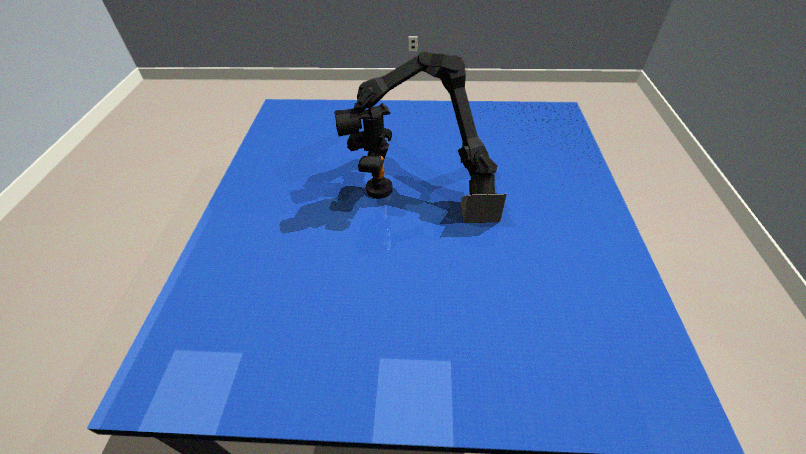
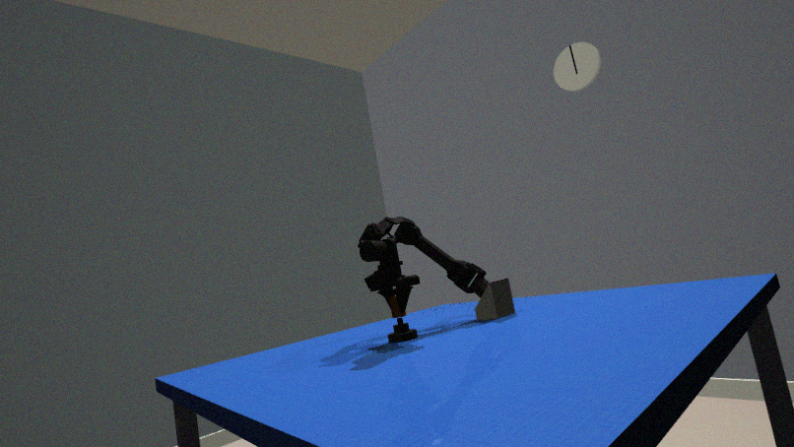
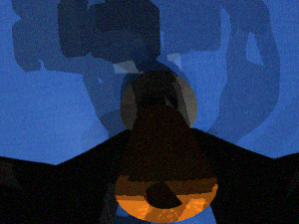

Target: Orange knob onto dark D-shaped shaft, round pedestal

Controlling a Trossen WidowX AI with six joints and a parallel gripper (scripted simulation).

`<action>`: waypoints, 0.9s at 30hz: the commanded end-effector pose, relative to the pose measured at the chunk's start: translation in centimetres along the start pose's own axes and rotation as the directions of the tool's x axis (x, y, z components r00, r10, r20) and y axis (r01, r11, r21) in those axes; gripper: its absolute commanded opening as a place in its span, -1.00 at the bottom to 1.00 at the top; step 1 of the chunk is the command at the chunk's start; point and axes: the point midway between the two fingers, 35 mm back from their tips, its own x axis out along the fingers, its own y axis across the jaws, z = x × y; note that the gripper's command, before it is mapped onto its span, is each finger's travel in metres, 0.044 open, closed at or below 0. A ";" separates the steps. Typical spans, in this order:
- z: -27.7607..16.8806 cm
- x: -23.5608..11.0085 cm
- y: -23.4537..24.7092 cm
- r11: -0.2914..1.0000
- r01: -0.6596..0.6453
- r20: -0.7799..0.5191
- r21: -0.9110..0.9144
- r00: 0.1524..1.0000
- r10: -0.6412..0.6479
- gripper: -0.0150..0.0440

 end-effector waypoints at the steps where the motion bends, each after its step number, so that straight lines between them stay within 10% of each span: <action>1: -0.1 0.5 -0.1 1.000 0.002 0.005 -0.004 1.000 -0.002 -0.49; 27: 0.0 0.3 0.0 1.000 0.001 0.005 0.000 1.000 -0.001 -0.49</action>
